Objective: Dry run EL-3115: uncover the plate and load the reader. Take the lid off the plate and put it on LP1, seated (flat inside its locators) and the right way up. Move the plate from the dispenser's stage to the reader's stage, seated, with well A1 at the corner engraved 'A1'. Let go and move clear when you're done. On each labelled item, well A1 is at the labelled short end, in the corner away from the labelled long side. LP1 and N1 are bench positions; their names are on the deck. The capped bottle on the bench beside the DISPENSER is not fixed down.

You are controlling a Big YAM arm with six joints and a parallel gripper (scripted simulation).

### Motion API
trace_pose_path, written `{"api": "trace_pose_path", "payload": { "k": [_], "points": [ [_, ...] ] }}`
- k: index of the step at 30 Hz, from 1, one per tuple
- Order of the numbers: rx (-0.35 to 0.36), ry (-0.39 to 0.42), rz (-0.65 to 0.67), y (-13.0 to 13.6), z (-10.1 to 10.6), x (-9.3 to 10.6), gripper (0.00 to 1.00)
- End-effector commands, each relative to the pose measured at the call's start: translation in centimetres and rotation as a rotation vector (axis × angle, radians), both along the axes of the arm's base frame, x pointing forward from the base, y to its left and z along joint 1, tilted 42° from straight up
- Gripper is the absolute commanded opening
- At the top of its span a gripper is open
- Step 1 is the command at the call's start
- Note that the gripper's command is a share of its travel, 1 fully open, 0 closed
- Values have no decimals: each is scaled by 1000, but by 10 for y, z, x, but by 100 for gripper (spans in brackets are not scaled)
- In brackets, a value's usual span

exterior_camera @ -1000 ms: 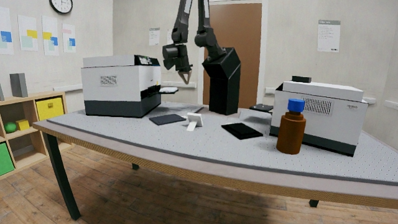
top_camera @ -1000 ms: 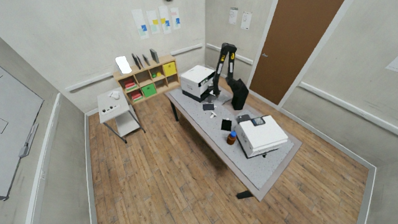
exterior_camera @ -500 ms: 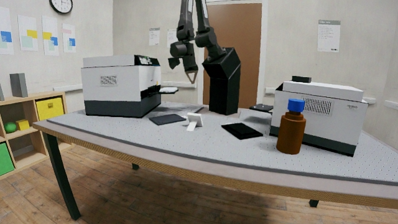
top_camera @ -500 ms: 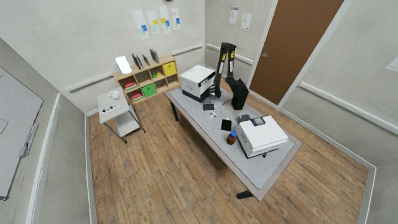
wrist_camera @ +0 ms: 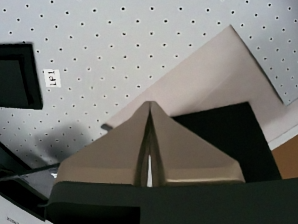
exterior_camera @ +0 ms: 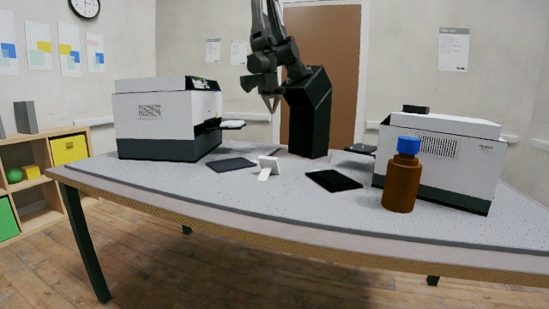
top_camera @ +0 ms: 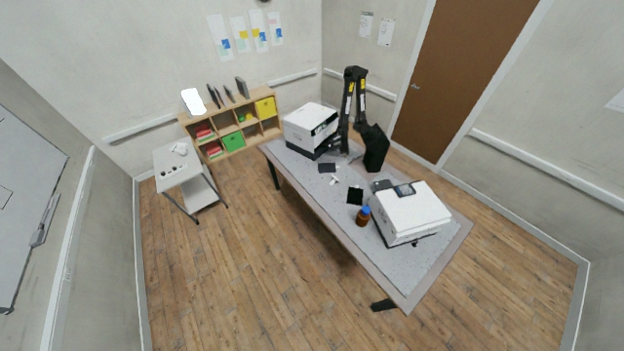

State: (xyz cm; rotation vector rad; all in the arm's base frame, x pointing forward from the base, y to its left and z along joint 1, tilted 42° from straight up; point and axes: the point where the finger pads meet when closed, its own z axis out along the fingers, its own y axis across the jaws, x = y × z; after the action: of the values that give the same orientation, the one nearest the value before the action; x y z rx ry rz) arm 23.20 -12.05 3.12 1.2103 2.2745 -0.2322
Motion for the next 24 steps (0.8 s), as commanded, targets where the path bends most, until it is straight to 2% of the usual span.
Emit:
{"api": "trace_pose_path", "payload": {
  "k": [1,5,8,10,13,15,18,20,24],
  "points": [
    [-26,29,47,5,-1,-2,0],
    [-80,64,154,11,-3,-2,0],
    [-131,78,224,26,2,5,0],
    [-160,82,268,24,6,8,0],
    [-203,106,330,38,7,9,0],
    [-228,129,375,36,3,6,0],
    [-236,136,369,37,3,5,0],
    [-266,156,429,51,2,6,0],
    [-333,170,520,59,6,9,0]
  ]
}}
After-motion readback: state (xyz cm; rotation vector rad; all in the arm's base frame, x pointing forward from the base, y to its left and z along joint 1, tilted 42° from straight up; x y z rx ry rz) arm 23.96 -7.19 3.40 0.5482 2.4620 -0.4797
